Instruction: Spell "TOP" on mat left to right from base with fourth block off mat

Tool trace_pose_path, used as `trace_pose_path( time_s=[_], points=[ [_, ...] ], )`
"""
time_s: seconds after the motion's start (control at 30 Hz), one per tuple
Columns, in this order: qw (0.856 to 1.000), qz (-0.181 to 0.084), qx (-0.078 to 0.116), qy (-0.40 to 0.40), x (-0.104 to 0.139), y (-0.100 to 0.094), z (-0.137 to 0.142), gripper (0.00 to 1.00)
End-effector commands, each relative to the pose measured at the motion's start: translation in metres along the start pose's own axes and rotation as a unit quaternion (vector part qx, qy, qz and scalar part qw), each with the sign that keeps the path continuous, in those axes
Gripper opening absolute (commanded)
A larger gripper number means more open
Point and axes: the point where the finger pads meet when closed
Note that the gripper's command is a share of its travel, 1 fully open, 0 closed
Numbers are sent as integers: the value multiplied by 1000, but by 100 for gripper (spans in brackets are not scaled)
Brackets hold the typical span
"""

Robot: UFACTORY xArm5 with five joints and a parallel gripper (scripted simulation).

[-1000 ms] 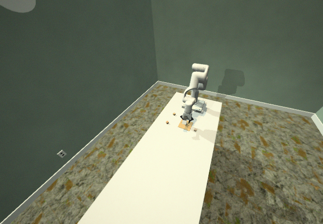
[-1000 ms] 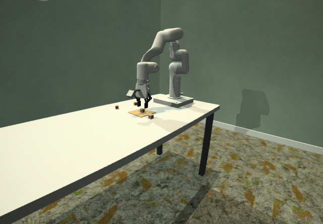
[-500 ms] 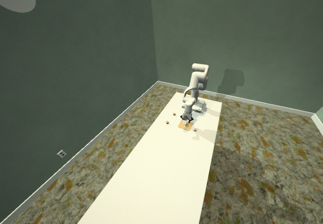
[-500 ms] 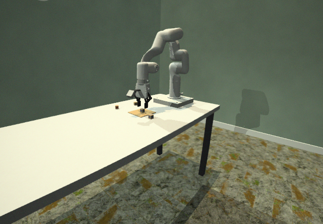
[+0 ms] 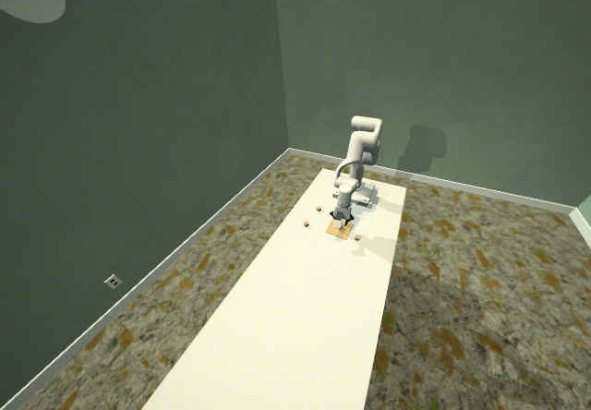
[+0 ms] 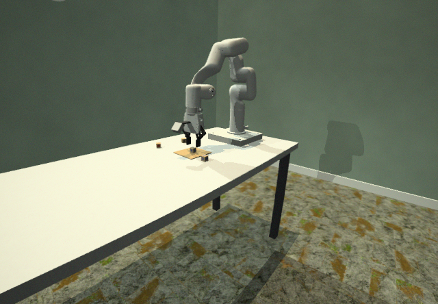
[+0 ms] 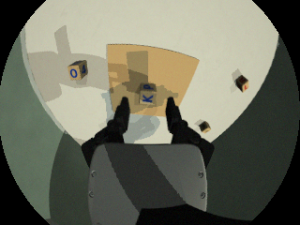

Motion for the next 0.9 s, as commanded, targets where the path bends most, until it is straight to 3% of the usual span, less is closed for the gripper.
trace_pose_path(
  time_s=[0.0, 0.87],
  points=[
    [1000, 2, 0, 0, -1, -1, 0, 63],
    [1000, 2, 0, 0, -1, 28, -1, 63]
  ],
)
Point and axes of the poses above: the point where the finger pads meet when closed, its own y axis out along the fingers, its own z axis across the jaws, x = y × z, and after that the axes turned 3 degrees about -y, right-handed
